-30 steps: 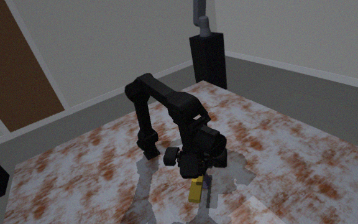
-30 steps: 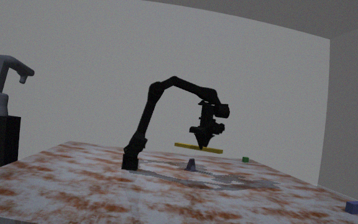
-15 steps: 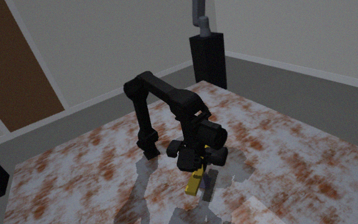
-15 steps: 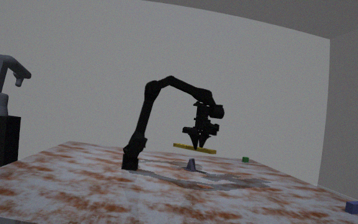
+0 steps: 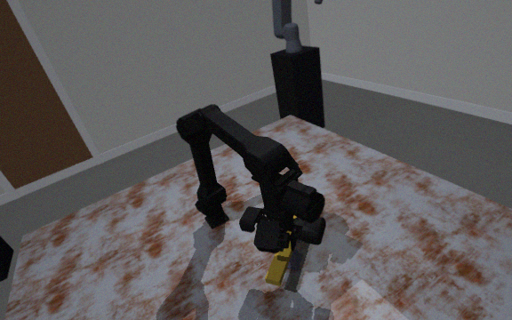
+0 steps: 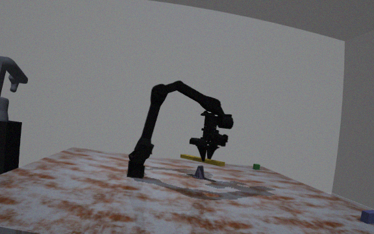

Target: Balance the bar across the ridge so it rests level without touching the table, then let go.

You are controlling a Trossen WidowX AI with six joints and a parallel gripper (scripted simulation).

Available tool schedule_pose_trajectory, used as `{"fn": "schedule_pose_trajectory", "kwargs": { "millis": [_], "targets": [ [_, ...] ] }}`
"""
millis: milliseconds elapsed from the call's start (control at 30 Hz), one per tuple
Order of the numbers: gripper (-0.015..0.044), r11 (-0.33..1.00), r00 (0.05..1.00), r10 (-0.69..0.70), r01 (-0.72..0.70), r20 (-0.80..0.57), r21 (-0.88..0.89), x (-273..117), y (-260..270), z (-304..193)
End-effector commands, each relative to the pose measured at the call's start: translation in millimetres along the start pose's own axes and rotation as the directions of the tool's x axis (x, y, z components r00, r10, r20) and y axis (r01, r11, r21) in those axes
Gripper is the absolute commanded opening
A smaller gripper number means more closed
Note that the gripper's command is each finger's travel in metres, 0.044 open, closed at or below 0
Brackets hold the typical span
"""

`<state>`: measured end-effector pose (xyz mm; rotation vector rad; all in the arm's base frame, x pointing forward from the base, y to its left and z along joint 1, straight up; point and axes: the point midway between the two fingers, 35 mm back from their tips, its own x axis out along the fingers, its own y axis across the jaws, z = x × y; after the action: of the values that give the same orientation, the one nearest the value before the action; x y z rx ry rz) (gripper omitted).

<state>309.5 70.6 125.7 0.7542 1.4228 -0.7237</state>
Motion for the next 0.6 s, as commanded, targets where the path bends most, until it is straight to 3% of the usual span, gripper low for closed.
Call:
{"fn": "schedule_pose_trajectory", "kwargs": {
  "millis": [0, 567],
  "targets": [
    [0.0, 1.0, 1.0, 0.0, 0.0, 0.004, 0.005, 7.1, -0.9, 0.8],
    [0.0, 1.0, 1.0, 0.0, 0.0, 0.004, 0.005, 12.1, -2.0, 0.8]
  ]
}}
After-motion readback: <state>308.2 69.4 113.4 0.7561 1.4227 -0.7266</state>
